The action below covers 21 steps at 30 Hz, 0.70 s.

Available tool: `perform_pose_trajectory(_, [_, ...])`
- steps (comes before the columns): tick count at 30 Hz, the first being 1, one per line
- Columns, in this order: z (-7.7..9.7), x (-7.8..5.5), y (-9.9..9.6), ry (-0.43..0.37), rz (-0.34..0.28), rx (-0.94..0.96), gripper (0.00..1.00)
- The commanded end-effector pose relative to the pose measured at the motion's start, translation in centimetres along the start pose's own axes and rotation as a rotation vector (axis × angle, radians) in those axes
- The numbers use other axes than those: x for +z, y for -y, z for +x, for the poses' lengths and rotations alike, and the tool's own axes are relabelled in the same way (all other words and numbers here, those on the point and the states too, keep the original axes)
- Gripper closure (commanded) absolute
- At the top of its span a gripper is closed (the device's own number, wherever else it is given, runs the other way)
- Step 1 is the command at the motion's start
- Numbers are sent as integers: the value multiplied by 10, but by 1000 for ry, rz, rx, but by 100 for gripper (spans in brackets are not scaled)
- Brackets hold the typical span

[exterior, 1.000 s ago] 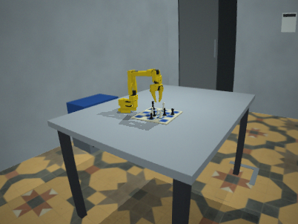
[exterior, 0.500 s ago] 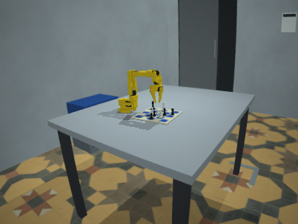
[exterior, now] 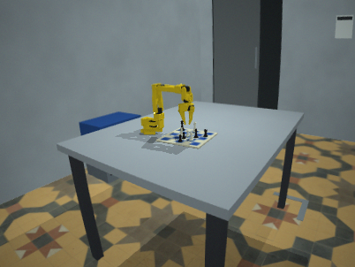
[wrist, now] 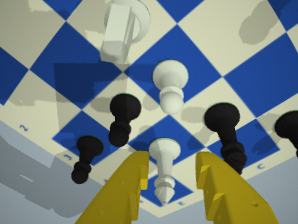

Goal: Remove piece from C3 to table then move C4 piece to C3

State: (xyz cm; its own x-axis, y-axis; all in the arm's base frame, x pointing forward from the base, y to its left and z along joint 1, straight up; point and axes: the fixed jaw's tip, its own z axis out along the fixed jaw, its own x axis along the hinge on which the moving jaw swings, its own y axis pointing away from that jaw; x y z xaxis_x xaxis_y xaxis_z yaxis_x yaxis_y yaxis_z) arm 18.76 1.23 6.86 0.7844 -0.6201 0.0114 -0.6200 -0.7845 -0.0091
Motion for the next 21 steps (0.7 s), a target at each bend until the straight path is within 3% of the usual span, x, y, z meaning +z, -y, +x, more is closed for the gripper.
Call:
perform_pose_trajectory(1, [-2, 6, 1, -5, 7, -7, 91])
perform_pose_trajectory(21, [-2, 44, 2, -5, 7, -7, 91])
